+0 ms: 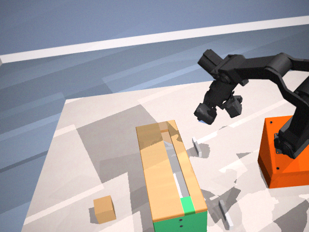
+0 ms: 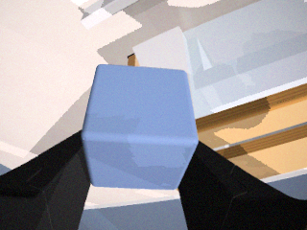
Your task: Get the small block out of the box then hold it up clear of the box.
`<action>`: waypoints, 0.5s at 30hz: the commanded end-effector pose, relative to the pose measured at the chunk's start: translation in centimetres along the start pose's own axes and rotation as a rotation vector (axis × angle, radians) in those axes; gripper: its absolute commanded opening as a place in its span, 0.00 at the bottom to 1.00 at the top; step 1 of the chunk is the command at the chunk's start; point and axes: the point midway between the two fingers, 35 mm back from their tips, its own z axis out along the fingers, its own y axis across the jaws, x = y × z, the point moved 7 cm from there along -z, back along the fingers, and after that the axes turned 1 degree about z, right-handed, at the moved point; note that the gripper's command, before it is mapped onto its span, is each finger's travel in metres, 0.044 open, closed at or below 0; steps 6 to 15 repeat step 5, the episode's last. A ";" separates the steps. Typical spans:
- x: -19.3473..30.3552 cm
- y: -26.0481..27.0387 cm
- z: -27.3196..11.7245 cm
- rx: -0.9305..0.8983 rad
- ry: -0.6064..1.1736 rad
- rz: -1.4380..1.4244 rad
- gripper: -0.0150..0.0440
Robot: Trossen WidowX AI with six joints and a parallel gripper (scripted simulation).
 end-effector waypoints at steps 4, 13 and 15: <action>-0.1 0.0 0.0 -0.004 -0.004 0.006 0.25; -0.1 0.0 0.0 -0.004 -0.004 0.006 0.25; -0.1 0.0 0.0 -0.004 -0.004 0.006 0.25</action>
